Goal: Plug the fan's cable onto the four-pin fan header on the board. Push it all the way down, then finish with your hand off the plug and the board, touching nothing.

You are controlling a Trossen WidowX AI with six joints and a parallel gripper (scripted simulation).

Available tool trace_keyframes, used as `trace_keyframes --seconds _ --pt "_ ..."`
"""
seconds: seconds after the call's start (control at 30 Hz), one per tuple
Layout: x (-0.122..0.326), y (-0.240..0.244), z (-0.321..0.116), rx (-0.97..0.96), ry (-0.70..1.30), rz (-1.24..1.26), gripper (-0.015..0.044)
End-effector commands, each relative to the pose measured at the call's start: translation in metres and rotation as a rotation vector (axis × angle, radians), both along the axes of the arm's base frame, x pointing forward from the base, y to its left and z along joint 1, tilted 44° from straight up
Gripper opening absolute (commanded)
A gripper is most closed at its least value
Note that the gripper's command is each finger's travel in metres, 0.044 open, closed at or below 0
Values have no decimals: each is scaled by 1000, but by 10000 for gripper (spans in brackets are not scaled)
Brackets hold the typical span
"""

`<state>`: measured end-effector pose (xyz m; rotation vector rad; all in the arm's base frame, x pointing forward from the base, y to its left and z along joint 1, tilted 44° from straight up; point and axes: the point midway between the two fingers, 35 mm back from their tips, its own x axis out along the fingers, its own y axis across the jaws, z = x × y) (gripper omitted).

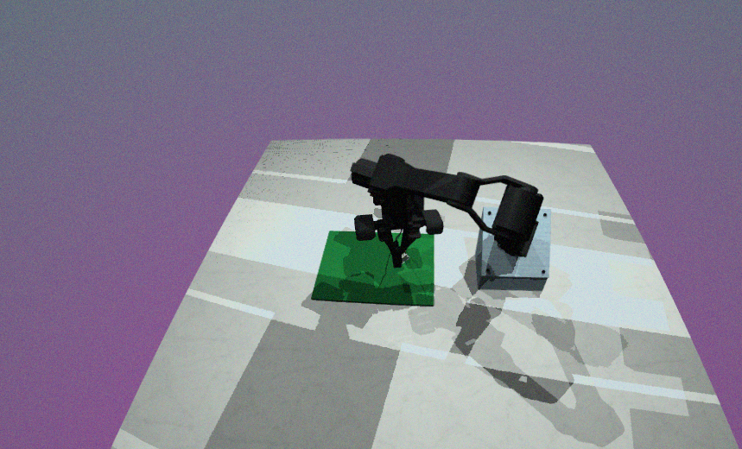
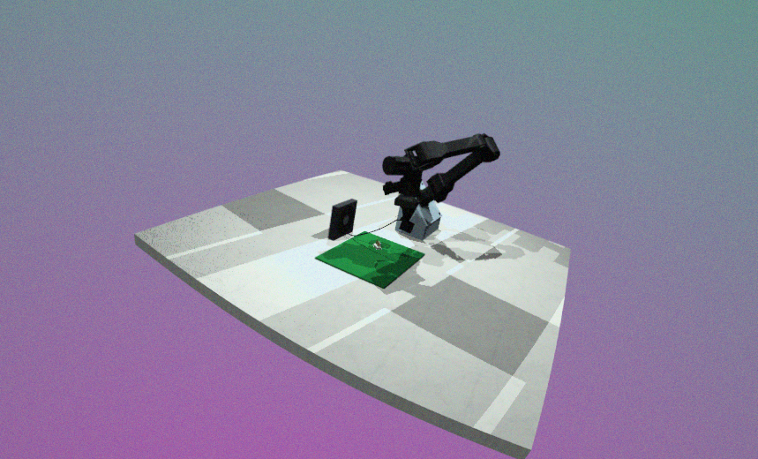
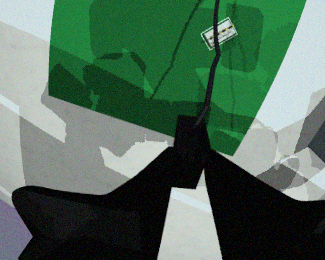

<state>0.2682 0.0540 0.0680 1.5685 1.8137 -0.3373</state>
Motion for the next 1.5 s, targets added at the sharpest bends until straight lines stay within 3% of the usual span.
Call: trace_keyframes --seconds 0.0,0.57,1.47 --pt "0 0 0 -17 -89 95 0" --pt "2 -3 -1 -62 -467 513 0" --pt "-14 8 -27 -303 -416 616 0"
